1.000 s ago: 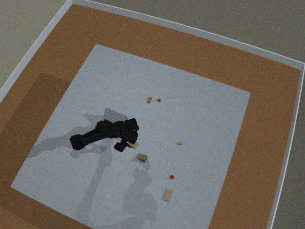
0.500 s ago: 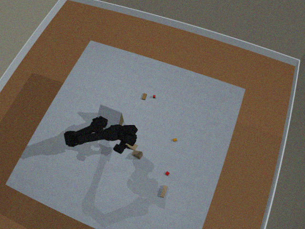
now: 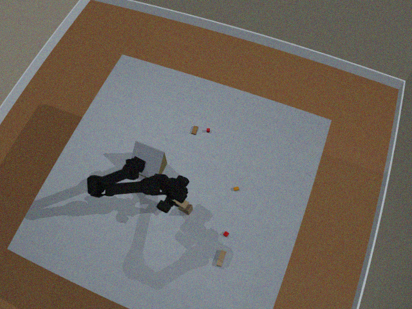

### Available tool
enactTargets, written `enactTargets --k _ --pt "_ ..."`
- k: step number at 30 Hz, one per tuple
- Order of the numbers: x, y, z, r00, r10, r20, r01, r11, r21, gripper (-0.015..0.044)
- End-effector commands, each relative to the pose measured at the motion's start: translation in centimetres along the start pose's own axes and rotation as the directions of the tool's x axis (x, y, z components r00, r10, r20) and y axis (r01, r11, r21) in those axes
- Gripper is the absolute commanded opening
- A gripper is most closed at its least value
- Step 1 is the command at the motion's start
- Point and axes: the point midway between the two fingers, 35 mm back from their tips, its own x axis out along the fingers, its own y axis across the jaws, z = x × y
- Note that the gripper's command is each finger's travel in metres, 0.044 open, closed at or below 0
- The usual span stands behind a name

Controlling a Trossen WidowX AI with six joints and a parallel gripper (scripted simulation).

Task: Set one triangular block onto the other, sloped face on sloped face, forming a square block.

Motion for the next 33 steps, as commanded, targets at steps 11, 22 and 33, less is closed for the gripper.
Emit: enactTargets --k 11,22,33 --pt "0.67 0.34 -0.35 1.000 -0.001 -0.003 0.001 1.000 -0.022 0.0000" --pt "0.67 0.34 -0.35 1.000 -0.001 -0.003 0.001 1.000 -0.022 0.0000" --pt "0.70 0.46 -0.41 1.000 -0.001 -0.004 0.001 1.000 -0.026 0.0000"
